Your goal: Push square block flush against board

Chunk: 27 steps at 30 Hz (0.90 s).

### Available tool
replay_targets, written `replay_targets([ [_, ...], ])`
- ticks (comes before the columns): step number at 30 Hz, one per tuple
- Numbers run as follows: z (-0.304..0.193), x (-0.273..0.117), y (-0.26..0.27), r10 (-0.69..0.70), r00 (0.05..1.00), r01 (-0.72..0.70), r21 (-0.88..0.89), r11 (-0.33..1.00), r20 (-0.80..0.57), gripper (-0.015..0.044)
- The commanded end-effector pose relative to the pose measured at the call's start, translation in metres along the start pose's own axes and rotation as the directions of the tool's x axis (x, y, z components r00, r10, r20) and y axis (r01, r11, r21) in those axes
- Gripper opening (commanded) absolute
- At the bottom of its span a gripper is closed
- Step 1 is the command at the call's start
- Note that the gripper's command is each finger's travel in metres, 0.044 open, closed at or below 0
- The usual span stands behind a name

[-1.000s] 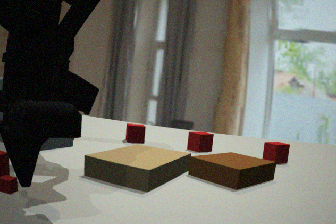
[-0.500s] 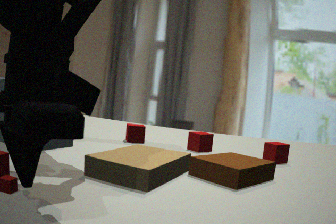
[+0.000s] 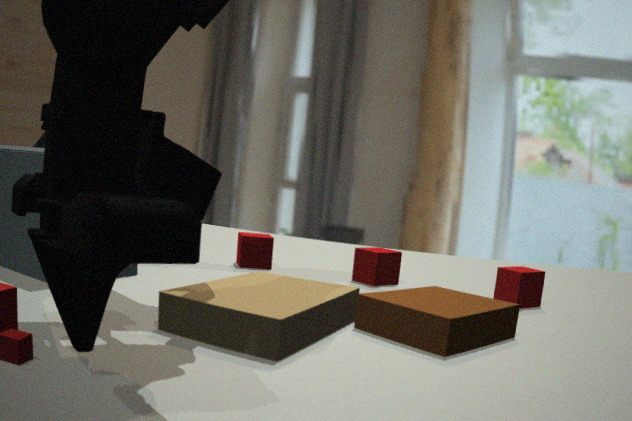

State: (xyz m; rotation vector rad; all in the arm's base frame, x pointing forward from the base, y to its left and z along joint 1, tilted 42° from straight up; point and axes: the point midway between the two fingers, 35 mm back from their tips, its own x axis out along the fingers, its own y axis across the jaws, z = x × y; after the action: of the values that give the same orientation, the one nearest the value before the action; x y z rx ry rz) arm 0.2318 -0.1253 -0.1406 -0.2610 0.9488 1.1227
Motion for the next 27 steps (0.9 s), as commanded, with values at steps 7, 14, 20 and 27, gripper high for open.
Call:
replay_targets([
  [7, 0.018, -0.001, 0.0, -0.005, 1.0, 0.005, 0.003, 1.0, 0.005, 0.0],
  [14, 0.015, -0.043, 0.0, -0.005, 1.0, 0.005, 0.002, 1.0, 0.002, 0.0],
  [20, 0.015, -0.056, 0.001, -0.006, 1.0, 0.006, 0.003, 1.0, 0.003, 0.0],
  [27, 0.095, -0.061, 0.0, -0.029, 0.999, 0.026, -0.123, 0.992, -0.02, 0.0],
])
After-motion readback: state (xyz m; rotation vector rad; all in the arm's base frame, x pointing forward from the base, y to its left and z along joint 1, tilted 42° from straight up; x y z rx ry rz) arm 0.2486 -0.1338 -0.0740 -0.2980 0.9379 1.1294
